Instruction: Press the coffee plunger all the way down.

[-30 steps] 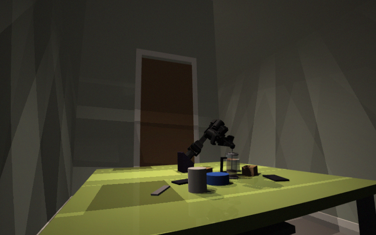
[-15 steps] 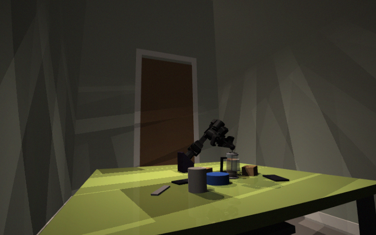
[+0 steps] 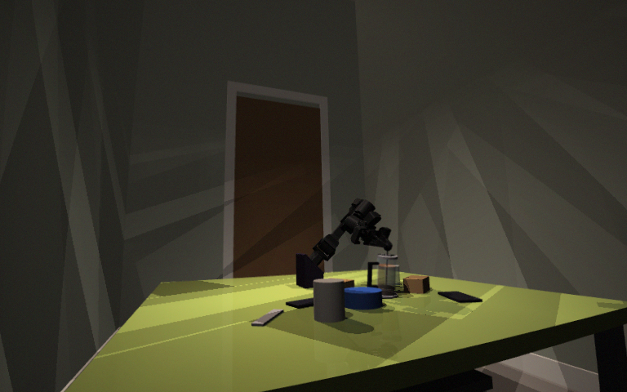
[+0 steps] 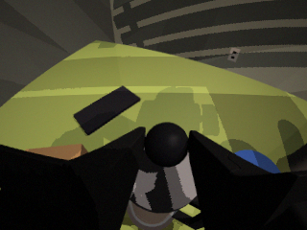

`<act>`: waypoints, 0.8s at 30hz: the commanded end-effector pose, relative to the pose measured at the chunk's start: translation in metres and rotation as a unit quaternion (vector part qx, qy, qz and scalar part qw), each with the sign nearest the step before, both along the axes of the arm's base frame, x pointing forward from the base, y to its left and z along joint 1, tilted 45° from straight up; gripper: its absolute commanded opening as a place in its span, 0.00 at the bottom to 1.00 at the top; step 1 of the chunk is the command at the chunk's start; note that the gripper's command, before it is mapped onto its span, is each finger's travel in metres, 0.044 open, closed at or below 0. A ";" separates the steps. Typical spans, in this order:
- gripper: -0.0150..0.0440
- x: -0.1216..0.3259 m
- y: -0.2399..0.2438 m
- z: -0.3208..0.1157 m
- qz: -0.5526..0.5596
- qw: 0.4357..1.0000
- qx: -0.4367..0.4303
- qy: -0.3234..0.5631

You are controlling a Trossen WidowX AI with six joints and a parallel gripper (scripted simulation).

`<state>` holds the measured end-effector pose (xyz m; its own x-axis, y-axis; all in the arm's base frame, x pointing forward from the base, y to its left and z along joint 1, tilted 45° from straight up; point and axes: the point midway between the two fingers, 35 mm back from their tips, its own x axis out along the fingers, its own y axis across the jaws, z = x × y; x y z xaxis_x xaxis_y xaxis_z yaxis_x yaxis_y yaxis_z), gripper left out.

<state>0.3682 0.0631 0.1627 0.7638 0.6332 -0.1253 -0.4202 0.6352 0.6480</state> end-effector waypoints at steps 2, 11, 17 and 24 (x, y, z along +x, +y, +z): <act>0.45 0.000 0.004 -0.004 0.007 1.000 0.003 0.008; 0.45 0.001 0.004 -0.004 0.007 1.000 0.003 0.008; 0.45 0.001 0.000 0.000 0.001 1.000 0.001 0.001; 0.63 0.001 0.000 0.000 0.001 1.000 0.001 0.001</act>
<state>0.3692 0.0637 0.1623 0.7612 0.6361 -0.1263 -0.4209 0.6328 0.6499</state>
